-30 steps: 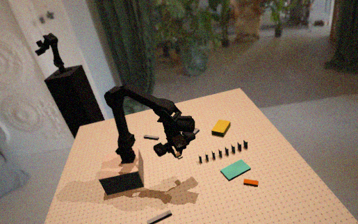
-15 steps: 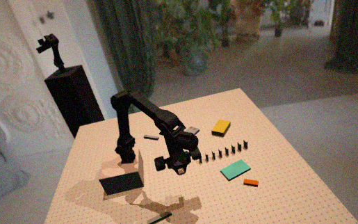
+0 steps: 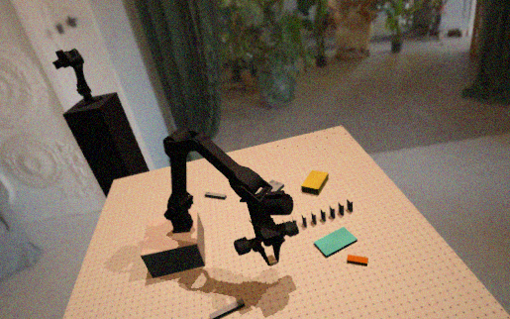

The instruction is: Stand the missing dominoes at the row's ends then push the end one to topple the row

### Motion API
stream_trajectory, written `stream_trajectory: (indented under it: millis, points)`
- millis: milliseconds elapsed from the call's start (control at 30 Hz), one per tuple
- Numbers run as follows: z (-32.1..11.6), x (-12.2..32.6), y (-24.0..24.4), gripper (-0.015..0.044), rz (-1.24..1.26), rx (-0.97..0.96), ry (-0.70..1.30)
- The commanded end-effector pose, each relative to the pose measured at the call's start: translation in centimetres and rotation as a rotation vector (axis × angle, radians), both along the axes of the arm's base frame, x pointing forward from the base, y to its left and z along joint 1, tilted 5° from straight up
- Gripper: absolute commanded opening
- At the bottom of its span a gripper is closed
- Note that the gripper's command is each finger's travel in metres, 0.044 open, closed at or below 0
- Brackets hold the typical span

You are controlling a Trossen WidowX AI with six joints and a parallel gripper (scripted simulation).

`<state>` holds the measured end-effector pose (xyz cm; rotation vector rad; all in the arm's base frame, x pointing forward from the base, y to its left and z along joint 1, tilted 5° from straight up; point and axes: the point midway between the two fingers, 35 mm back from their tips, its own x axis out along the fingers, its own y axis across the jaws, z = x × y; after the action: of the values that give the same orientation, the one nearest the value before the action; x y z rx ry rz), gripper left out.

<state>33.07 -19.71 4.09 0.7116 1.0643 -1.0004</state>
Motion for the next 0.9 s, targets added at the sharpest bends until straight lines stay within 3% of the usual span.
stream_trajectory:
  millis: [0, 867]
  points:
    - [-1.4, 0.4, -0.1, 0.0107, 0.028, -0.07, 0.004]
    - [-3.0, 3.0, 0.9, 0.0107, 0.083, -0.599, -0.155]
